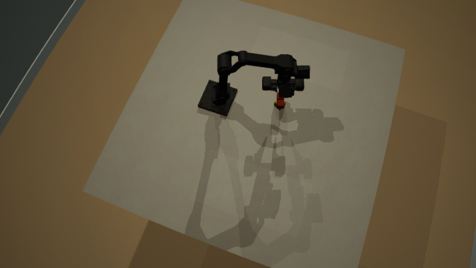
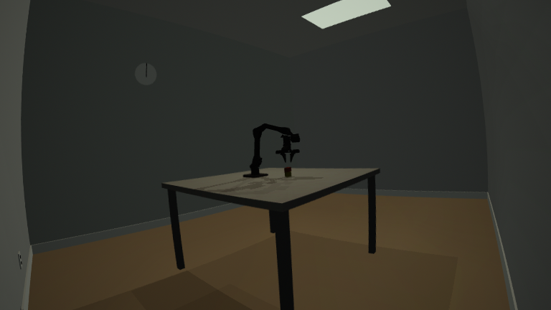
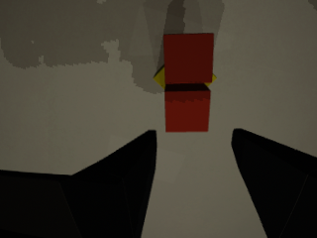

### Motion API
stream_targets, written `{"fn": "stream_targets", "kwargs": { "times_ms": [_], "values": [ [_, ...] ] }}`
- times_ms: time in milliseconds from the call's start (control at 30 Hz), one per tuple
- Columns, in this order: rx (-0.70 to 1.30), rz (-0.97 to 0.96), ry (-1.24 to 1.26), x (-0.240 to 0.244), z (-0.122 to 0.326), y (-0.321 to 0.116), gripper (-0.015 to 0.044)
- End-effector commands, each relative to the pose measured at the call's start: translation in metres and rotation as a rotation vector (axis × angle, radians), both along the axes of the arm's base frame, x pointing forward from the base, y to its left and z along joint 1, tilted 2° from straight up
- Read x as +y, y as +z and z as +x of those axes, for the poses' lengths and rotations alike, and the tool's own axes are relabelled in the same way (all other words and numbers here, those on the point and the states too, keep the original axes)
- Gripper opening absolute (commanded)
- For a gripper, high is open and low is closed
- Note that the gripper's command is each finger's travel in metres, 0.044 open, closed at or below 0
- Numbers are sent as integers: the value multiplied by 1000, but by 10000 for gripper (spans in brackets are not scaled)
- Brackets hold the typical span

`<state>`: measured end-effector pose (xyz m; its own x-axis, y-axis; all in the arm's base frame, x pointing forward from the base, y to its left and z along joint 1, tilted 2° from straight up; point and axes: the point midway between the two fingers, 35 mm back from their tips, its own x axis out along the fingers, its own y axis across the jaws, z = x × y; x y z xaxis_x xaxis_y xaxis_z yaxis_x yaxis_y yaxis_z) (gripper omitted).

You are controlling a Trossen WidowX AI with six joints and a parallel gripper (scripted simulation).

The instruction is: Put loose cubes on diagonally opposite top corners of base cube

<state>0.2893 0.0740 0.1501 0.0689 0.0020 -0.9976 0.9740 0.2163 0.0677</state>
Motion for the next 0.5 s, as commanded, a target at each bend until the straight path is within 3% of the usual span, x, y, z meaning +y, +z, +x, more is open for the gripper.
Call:
{"fn": "stream_targets", "kwargs": {
  "times_ms": [0,200,300,467],
  "values": [
    [-2,1,-3,0,0,8,205],
    [-2,1,-3,0,-1,13,205],
    [-2,1,1,8,-2,11,284],
    [1,8,1,71,-20,12,400]
  ]
}}
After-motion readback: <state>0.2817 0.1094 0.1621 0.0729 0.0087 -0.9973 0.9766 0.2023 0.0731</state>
